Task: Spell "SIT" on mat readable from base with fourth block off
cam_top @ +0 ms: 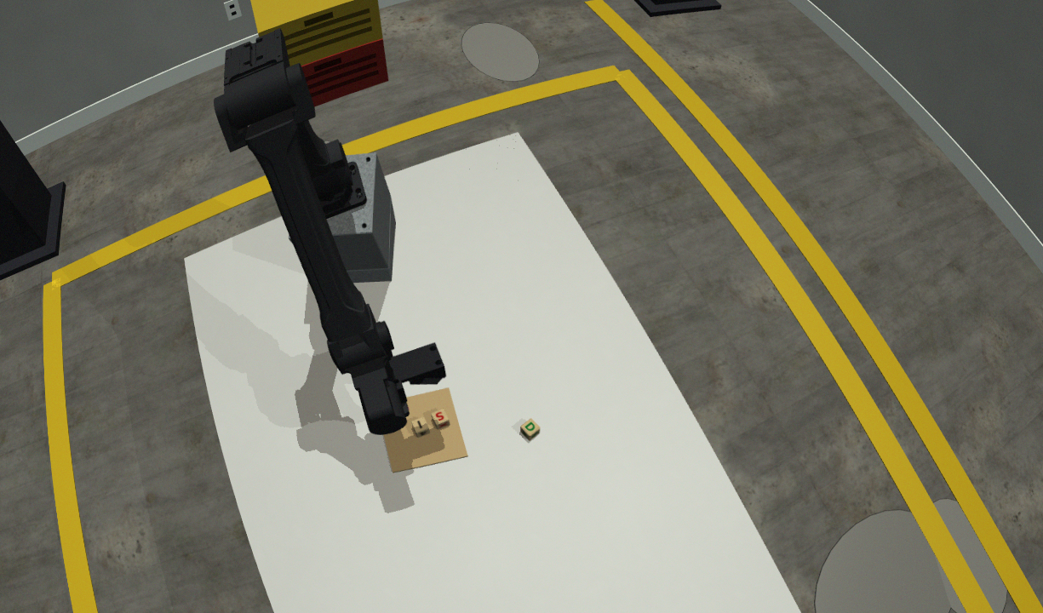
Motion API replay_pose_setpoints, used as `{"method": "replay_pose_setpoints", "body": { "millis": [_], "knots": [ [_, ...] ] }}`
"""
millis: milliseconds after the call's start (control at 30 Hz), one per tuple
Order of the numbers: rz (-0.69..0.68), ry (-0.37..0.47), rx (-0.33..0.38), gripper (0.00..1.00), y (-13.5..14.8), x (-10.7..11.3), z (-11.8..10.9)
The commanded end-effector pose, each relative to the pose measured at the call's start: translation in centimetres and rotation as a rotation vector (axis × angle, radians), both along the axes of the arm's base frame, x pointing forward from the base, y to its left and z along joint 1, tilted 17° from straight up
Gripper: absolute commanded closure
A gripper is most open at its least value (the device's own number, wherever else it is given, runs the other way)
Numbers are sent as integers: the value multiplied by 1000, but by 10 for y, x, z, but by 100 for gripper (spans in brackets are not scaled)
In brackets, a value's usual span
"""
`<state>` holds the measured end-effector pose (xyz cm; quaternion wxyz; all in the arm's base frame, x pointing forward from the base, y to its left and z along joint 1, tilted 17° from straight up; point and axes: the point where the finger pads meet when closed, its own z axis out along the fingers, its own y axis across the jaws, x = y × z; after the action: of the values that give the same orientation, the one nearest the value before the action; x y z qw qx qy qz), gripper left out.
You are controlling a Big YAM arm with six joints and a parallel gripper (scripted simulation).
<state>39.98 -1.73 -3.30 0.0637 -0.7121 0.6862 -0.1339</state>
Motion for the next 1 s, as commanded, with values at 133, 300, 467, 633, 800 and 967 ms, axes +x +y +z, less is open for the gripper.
{"method": "replay_pose_setpoints", "body": {
  "millis": [133, 300, 467, 633, 800, 967],
  "knots": [
    [58, -6, -8, 78, -3, 5, -2],
    [54, -10, -9, 78, -5, 8, -6],
    [54, -18, -9, 78, -6, 15, -11],
    [54, -20, -9, 78, -8, 22, -30],
    [54, -16, -9, 78, -10, 26, -56],
    [54, -12, -9, 78, -12, 30, -77]
  ]
}}
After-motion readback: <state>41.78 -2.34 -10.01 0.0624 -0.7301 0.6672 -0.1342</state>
